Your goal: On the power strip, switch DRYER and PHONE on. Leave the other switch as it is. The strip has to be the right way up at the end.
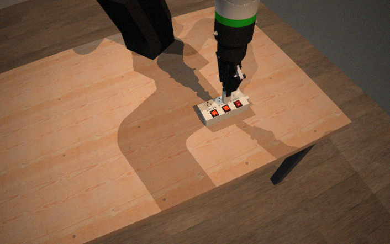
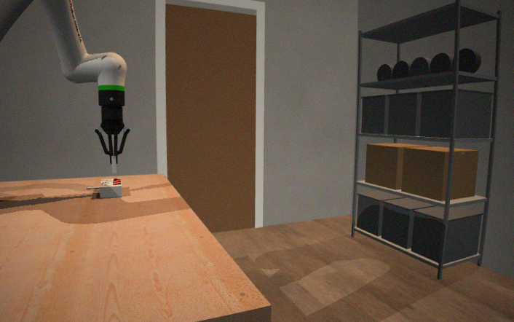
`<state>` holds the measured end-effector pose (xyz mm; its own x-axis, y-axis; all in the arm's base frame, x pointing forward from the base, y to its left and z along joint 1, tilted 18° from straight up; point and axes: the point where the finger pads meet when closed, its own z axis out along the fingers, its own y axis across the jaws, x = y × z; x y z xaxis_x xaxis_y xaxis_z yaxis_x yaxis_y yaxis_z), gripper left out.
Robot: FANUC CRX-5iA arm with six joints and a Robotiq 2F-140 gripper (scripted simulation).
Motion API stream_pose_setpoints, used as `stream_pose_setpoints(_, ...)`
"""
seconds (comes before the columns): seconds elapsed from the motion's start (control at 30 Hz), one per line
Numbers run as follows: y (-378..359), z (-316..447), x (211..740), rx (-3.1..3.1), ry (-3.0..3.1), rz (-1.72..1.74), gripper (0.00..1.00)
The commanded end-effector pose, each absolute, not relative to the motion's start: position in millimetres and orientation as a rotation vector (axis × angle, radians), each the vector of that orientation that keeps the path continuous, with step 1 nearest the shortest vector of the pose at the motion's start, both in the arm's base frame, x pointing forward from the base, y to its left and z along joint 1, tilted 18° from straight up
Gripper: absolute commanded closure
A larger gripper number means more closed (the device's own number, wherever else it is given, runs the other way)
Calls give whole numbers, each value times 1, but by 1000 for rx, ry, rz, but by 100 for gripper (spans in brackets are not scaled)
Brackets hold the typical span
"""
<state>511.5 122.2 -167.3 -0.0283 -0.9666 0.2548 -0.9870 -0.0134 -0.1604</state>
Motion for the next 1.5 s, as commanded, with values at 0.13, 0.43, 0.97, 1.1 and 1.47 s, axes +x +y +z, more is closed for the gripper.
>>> stream_pose_setpoints(0.13,124,-162,511,2141,-2157,456,100)
stream_pose_setpoints(0.43,124,-162,511,2141,-2157,456,100)
stream_pose_setpoints(0.97,126,-152,509,2141,-2157,456,0)
stream_pose_setpoints(1.1,129,-142,507,2141,-2157,456,0)
stream_pose_setpoints(1.47,142,-92,499,2141,-2157,456,0)
